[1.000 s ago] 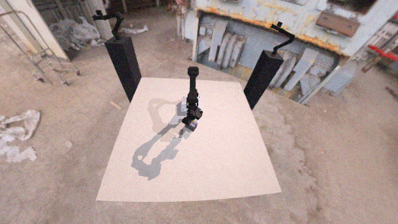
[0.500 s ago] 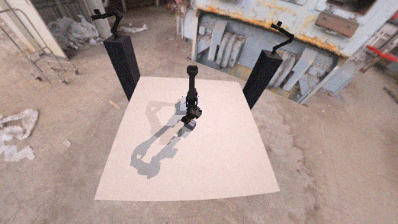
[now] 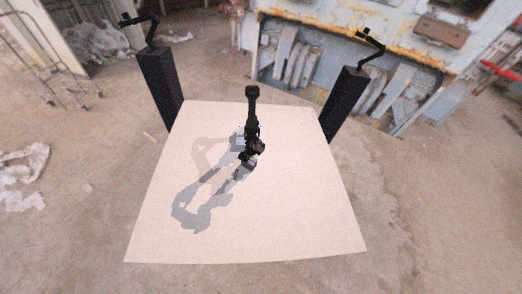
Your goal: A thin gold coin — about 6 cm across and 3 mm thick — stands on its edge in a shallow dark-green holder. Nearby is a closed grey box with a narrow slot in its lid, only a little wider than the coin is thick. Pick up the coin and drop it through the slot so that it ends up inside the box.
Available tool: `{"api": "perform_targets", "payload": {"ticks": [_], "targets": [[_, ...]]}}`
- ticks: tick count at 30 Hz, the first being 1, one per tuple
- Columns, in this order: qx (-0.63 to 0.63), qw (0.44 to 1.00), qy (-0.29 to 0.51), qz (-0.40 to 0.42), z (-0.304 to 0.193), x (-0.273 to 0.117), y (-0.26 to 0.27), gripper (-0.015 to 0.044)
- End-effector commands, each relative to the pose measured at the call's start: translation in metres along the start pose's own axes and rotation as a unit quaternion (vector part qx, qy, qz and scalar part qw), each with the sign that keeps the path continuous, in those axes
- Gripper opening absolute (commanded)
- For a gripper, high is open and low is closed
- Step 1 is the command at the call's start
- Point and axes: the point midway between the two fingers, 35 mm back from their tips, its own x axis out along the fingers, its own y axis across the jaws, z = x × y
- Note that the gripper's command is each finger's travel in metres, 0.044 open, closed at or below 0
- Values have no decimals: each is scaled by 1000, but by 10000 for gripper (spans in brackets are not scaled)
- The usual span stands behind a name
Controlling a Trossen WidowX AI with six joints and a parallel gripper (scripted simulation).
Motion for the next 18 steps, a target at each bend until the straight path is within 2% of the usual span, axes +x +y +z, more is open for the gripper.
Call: {"api": "perform_targets", "payload": {"ticks": [1,18], "targets": [[-1,1000,0,0,0,0,-1,0],[-1,1000,0,0,-1,8,0,0]]}}
